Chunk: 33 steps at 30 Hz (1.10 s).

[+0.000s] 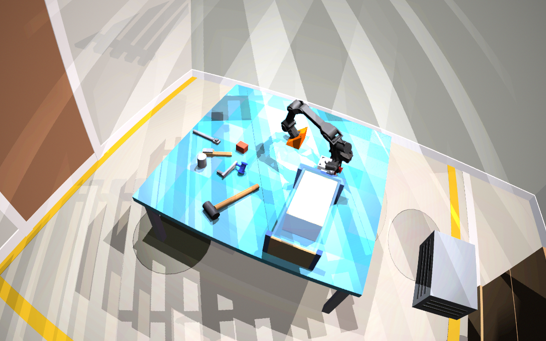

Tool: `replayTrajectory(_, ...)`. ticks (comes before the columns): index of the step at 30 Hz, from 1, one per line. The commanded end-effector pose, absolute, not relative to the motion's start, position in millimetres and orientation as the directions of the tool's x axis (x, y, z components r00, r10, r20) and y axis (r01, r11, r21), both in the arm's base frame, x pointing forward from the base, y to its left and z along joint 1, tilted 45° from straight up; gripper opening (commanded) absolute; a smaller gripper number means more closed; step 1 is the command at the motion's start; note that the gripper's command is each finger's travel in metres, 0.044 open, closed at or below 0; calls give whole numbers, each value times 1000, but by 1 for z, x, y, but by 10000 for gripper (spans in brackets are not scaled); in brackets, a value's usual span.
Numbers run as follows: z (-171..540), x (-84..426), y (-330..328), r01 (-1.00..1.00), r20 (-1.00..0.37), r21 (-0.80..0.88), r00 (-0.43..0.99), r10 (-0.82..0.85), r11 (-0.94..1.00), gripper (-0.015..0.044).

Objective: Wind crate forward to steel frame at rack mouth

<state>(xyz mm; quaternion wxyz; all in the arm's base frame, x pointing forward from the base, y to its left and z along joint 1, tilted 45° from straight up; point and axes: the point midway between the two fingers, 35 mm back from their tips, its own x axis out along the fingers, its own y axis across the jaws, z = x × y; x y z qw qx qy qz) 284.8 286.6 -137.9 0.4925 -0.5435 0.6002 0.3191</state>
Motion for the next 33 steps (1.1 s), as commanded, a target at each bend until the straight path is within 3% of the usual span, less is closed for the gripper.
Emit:
replayTrajectory(1,-149,265,302,-975,-948,-111,47,-314,191,0)
replayTrajectory(17,-155,249,310,-975,-949,-110,46,-313,191,0)
replayTrajectory(19,-149,265,303,-970,-943,-145,76,-323,194,0)
replayTrajectory(33,-150,264,304,-971,-943,-144,76,-323,193,368)
